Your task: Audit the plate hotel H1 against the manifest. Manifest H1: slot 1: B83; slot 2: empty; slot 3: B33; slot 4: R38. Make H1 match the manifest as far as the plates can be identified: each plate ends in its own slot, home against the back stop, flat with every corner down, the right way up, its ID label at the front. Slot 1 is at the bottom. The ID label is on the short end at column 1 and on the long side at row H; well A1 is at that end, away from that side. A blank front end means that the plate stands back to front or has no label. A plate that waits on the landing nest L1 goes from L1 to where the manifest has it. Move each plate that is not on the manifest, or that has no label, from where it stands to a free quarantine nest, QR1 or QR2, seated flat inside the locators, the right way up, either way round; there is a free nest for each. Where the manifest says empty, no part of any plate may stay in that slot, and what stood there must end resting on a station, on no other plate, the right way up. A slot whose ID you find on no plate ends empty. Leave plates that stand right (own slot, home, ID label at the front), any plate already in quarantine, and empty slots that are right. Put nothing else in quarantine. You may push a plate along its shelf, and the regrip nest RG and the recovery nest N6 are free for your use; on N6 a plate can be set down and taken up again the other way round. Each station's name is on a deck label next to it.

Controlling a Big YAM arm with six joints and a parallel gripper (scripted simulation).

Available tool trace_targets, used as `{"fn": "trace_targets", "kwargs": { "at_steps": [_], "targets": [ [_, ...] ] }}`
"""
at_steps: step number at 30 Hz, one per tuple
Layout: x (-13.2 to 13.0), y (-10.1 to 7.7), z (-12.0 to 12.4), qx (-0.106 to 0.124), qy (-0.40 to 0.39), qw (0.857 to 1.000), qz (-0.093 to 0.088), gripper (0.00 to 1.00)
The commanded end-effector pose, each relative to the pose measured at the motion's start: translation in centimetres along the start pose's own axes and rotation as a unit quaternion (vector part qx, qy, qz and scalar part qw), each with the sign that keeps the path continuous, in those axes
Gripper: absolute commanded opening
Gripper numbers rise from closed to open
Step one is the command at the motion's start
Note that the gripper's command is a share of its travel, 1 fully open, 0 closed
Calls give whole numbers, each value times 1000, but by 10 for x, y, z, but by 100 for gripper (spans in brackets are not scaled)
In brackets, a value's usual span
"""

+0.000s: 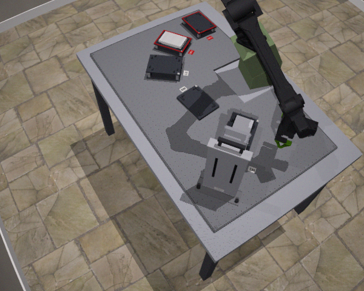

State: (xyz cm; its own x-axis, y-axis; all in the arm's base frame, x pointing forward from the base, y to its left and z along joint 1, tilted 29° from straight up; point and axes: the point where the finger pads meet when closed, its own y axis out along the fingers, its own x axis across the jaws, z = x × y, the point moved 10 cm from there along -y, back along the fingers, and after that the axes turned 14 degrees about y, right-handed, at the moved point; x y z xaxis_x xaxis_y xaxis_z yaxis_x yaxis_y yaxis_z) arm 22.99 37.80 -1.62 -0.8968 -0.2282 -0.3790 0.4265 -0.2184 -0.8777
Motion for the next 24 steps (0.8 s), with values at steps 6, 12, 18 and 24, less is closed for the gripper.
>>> {"fn": "trace_targets", "kwargs": {
  "at_steps": [6, 12, 18, 24],
  "targets": [
    [-5, -21, -6, -15, -10, 1000, 12, 100],
    [-4, -29, -10, -16, -1, 1000, 12, 100],
    [-10, -46, -13, -23, 4, 1000, 17, 100],
    [-4, -49, -7, -17, 0, 1000, 12, 100]
  ]
}}
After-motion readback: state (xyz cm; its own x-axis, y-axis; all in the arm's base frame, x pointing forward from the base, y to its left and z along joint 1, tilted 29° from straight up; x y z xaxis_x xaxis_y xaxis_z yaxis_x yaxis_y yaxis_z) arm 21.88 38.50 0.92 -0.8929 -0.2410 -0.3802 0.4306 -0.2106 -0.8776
